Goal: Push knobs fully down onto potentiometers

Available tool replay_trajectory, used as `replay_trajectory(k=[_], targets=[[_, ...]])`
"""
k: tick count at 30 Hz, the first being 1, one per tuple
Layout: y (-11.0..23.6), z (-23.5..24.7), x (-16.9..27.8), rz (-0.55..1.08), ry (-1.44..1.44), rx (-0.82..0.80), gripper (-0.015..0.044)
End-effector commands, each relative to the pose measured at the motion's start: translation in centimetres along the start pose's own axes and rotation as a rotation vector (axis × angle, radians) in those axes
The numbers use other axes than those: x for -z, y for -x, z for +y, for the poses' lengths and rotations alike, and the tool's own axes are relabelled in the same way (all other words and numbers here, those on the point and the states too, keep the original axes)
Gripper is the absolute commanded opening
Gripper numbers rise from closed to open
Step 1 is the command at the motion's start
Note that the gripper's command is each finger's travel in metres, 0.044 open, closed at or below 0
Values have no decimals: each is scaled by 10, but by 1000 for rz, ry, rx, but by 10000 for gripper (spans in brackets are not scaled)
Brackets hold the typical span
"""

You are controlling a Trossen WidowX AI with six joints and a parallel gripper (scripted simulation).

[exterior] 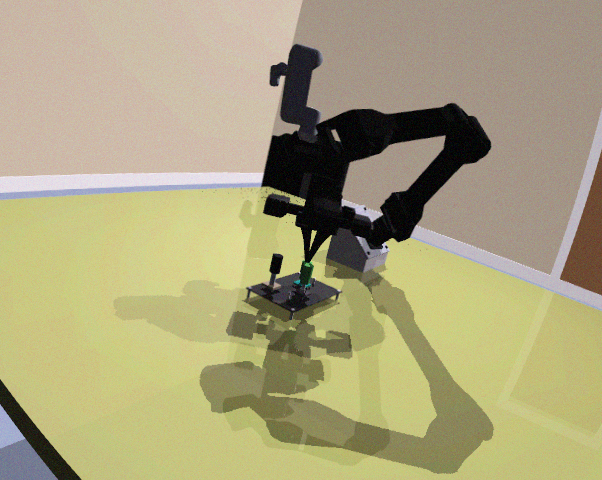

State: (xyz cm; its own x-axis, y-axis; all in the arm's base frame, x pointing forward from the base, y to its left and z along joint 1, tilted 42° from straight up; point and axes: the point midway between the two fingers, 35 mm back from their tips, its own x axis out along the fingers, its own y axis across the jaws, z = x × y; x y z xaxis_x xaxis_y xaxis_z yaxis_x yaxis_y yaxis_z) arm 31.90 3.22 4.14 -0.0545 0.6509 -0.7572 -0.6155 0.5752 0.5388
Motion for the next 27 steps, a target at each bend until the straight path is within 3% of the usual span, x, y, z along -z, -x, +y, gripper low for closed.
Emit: replay_trajectory(k=[1,25,27], targets=[[-7,1,-1,4,3,-11,0],[17,1,-1,4,3,-11,0],[11,1,0,2,-8,-17,53]])
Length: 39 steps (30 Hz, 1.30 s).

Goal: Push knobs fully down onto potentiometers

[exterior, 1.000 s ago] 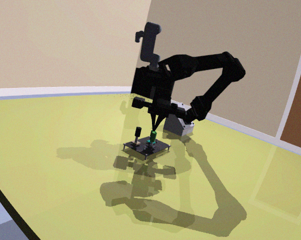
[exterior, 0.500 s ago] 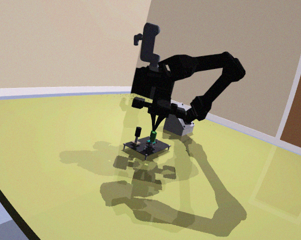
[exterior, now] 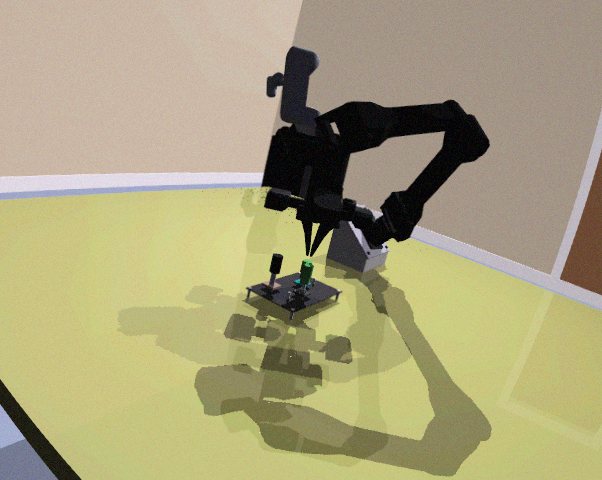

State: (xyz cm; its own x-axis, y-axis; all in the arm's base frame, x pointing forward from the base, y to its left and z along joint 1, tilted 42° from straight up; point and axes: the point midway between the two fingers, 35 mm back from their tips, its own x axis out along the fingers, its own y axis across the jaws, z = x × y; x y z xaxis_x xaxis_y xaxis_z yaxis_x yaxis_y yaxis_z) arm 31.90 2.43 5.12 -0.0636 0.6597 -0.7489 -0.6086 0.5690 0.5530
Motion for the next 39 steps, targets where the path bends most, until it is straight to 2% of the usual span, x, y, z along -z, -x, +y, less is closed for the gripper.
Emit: replay_trajectory(k=[1,6,14,23,27,31,39], targets=[[-2,1,0,2,0,-2,79],[-2,1,0,2,0,-2,210],[13,-6,-8,-52,56,48,0],[44,1,-47,4,12,5,0],[42,1,-47,4,12,5,0],[24,1,-47,3,12,5,0],[23,1,-47,3,12,5,0]])
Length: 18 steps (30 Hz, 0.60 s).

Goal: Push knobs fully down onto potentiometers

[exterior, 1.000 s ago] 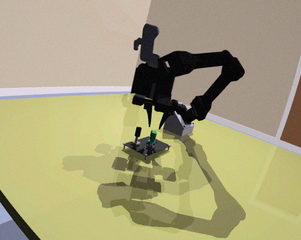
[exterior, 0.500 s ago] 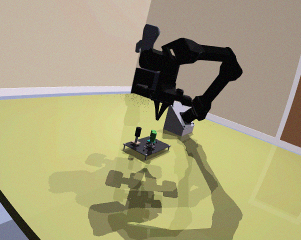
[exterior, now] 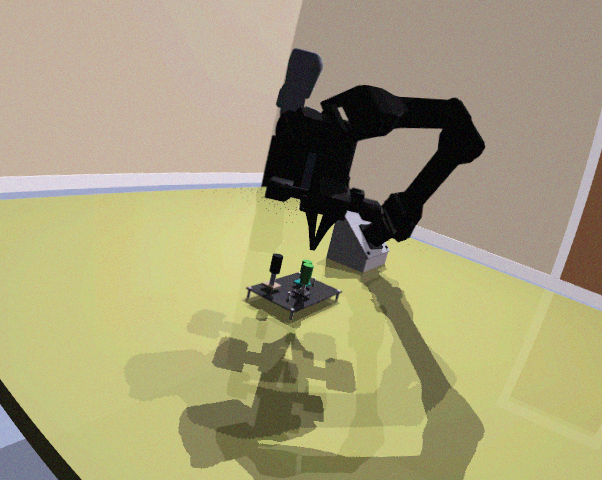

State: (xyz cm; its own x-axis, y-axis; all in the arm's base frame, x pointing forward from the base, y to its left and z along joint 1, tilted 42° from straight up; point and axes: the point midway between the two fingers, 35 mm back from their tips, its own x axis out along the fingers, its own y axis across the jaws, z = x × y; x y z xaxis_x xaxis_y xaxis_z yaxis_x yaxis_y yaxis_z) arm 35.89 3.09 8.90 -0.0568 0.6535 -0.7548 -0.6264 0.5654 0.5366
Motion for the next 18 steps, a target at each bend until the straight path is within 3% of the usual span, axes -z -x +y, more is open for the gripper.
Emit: replay_trajectory(k=[1,18], targets=[[-4,1,2,3,-10,-6,0],[-24,1,2,3,-10,-7,0]])
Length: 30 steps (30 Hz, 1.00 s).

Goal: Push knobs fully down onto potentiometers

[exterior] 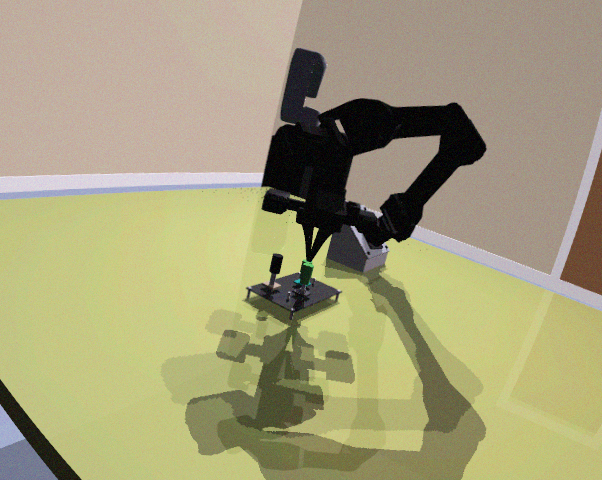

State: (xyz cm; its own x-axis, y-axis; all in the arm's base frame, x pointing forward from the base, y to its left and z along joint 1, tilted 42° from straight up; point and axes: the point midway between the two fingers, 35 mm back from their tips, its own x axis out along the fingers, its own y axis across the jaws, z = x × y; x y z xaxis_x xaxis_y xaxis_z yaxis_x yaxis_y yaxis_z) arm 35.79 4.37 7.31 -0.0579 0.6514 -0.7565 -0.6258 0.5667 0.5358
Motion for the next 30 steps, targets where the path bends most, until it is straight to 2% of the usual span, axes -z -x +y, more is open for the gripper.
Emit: replay_trajectory(k=[1,30], targets=[[-3,2,1,0,-9,-8,0],[-8,2,1,0,-9,-8,0]])
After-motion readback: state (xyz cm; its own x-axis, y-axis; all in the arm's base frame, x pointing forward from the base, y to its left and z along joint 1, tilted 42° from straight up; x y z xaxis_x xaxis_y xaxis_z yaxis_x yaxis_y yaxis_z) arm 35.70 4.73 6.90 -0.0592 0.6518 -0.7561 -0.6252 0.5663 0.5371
